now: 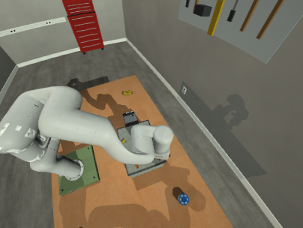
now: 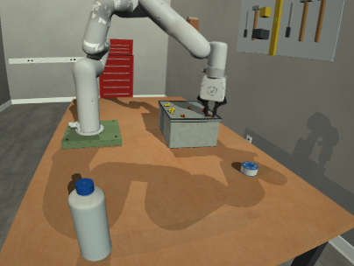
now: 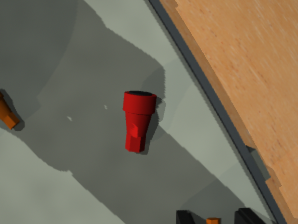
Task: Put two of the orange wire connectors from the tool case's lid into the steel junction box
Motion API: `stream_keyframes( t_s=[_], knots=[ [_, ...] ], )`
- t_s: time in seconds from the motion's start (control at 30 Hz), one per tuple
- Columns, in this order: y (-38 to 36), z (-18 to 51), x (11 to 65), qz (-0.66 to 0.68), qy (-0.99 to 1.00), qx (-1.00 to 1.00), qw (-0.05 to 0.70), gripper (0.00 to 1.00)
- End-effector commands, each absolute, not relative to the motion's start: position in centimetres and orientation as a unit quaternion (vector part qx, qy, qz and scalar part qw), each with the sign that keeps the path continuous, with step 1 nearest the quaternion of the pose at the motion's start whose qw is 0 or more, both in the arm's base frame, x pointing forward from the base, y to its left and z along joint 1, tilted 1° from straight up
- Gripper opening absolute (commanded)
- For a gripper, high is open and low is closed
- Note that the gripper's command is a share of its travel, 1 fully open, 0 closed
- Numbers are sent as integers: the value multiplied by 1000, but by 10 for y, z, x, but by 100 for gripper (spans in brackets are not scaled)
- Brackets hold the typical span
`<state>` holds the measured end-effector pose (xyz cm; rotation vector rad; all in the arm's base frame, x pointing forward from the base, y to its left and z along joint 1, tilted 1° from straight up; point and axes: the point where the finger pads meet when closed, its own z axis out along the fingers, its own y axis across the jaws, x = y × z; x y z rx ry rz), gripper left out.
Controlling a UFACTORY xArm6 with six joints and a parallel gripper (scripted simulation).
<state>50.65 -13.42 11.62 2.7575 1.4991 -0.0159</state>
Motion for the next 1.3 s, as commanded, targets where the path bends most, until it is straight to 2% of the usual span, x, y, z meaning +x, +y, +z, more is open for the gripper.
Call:
stream_keyframes(
  t_s=[0.0, 0.03, 0.07, 1.27],
  knots=[
    [-135, 118, 508, -3, 478, 879, 3, 27],
    [-135, 118, 508, -3, 478, 879, 3, 27],
    [-135, 118, 508, -3, 478, 879, 3, 3],
    [-135, 118, 508, -3, 478, 879, 3, 3]
  ],
)
